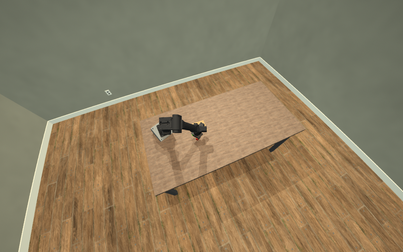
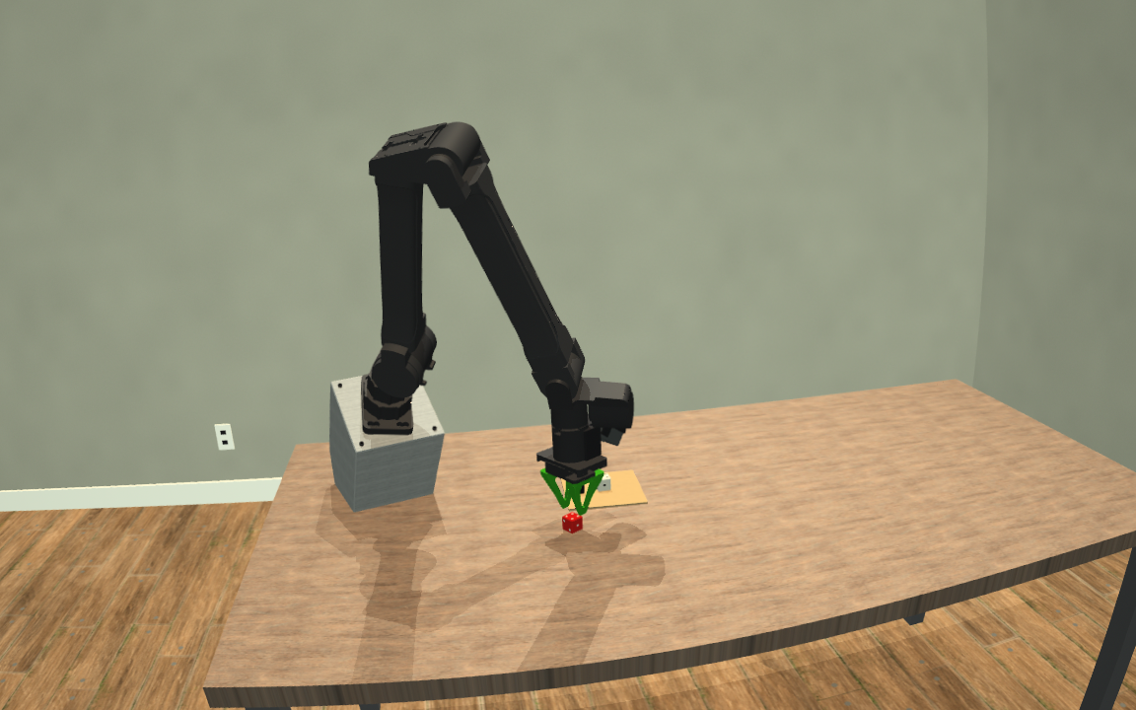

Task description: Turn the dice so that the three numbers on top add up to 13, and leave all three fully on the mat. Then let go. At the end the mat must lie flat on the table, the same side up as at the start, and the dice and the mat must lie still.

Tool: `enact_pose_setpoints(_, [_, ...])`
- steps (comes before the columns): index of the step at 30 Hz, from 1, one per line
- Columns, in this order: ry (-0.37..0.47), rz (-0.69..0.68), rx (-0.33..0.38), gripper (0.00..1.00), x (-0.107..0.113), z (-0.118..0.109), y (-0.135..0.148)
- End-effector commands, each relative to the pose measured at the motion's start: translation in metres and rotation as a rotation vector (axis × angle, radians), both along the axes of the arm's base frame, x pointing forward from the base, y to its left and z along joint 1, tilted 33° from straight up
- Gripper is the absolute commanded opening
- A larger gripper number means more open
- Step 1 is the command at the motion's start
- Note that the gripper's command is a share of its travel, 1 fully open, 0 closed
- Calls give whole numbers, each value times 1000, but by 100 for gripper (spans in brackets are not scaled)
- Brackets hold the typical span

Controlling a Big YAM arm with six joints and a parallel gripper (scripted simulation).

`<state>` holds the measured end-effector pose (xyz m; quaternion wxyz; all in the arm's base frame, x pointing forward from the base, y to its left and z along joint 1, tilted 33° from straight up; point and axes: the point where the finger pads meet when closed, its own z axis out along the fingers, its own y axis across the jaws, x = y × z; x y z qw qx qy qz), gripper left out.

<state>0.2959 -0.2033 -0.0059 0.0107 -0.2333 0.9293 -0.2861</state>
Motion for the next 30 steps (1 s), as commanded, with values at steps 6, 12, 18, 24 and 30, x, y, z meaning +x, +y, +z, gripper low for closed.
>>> enact_pose_setpoints(6, [11,10,6,39,-2,-8,3])
enact_pose_setpoints(12, [3,12,4,39,1,-7,4])
enact_pose_setpoints(18, [9,13,7,39,-2,-8,6])
enact_pose_setpoints(24, [9,13,7,39,-2,-8,6])
enact_pose_setpoints(30, [9,13,7,39,-2,-8,6])
